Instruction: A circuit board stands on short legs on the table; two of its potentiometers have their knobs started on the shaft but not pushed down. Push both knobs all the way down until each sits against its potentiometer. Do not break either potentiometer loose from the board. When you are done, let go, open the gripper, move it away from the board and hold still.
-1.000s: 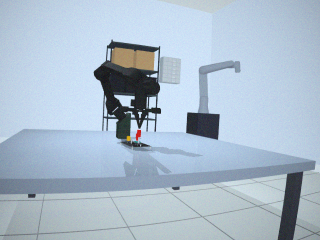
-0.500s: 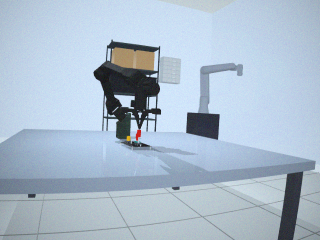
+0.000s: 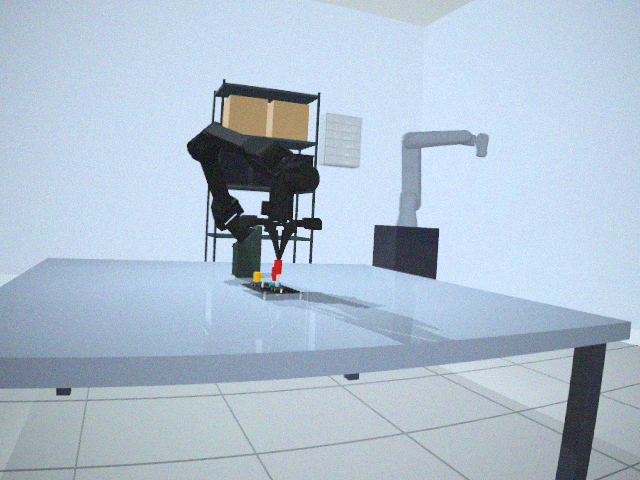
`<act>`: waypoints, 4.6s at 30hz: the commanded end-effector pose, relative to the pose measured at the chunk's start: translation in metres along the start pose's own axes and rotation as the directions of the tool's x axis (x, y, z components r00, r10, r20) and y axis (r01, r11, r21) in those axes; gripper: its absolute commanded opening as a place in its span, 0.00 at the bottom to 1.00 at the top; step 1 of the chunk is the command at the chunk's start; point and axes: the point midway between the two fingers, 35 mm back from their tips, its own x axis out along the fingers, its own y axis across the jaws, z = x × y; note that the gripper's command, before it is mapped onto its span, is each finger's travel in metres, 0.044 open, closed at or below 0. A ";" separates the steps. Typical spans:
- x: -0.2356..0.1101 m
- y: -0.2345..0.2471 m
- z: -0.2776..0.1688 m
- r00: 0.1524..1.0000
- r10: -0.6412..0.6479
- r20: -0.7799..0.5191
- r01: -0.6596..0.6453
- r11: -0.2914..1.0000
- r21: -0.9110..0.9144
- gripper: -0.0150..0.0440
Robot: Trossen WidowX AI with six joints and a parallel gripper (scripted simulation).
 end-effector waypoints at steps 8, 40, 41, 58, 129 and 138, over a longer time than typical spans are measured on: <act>0.000 0.001 0.000 1.000 0.004 0.001 -0.004 1.000 -0.003 0.25; 0.016 0.001 0.000 1.000 0.005 0.001 -0.005 1.000 -0.002 0.25; 0.017 0.001 0.000 1.000 0.005 0.001 -0.005 1.000 -0.002 0.25; 0.025 0.001 0.000 1.000 0.005 0.001 -0.005 1.000 -0.002 0.25; 0.035 0.001 0.000 1.000 0.006 0.001 -0.006 1.000 -0.002 0.25; 0.035 0.001 0.000 1.000 0.006 0.001 -0.006 1.000 -0.002 0.25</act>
